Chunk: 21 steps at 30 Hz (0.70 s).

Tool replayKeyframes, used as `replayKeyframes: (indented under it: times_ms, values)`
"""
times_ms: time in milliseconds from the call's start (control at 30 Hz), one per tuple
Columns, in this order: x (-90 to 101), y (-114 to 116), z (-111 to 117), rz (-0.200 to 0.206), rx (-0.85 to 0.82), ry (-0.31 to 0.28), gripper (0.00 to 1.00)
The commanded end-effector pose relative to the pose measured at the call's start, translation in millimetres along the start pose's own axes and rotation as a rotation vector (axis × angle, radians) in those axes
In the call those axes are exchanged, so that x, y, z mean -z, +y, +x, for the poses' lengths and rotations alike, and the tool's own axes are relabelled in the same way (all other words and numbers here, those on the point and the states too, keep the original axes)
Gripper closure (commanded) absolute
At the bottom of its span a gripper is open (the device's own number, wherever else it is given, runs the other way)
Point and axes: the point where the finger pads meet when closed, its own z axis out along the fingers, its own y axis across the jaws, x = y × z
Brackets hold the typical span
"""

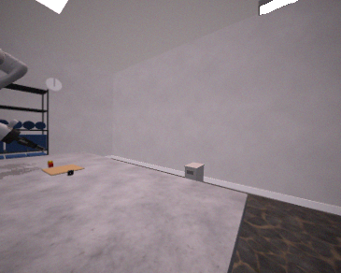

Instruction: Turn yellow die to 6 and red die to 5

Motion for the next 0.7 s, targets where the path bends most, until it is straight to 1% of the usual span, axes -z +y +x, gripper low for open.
replayKeyframes:
  times_ms: [0,33,167,300,533,600,667]
  values:
    - [-1.7,0.0,10.5,-0.006,-0.021,-0.015,0.65]
    - [-1.7,0.0,10.5,-0.006,-0.021,-0.015,0.65]
    - [-2.8,0.7,14.4,-0.003,-0.021,-0.091,0.65]
    - [-3.6,2.1,19.5,0.002,-0.022,-0.185,0.65]
    - [-8.8,2.0,31.0,0.009,-0.023,-0.376,0.65]
    - [-8.8,2.0,31.0,0.009,-0.023,-0.376,0.65]
    - [-10.0,1.4,34.8,0.016,-0.025,-0.43,0.65]
